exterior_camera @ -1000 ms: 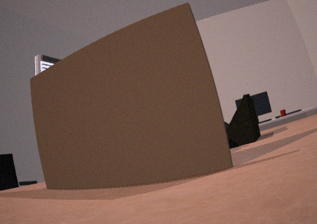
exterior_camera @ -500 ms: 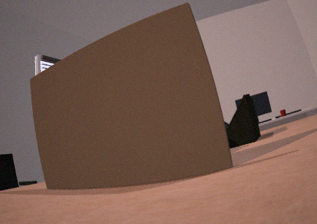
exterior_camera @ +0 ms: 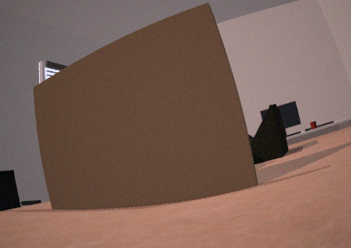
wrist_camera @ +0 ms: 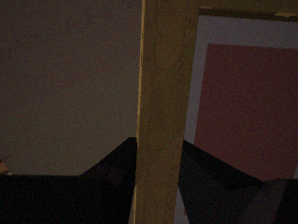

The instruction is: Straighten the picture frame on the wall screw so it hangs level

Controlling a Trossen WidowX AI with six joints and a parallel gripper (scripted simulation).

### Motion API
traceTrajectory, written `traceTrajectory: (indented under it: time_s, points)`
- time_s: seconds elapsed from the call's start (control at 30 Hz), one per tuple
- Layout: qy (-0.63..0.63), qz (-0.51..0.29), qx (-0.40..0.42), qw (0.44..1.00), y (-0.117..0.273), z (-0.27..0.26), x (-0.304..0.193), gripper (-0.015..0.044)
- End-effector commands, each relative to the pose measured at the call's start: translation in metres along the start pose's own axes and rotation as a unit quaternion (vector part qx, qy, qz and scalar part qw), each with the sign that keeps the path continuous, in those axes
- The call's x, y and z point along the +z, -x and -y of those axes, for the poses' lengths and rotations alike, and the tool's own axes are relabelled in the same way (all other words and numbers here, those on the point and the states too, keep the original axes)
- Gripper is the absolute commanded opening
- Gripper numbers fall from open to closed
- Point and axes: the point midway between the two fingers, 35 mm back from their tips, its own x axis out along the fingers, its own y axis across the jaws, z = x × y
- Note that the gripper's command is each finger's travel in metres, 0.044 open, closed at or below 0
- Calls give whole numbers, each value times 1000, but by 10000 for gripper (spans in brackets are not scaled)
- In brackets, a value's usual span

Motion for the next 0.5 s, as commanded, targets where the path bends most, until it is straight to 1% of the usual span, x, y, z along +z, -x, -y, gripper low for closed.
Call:
traceTrajectory:
  time_s: [0.0,0.47]
  points:
    - [0,0,0,1000,0,0,0,0]
    - [3,0,0,1000,0,1,0,0]
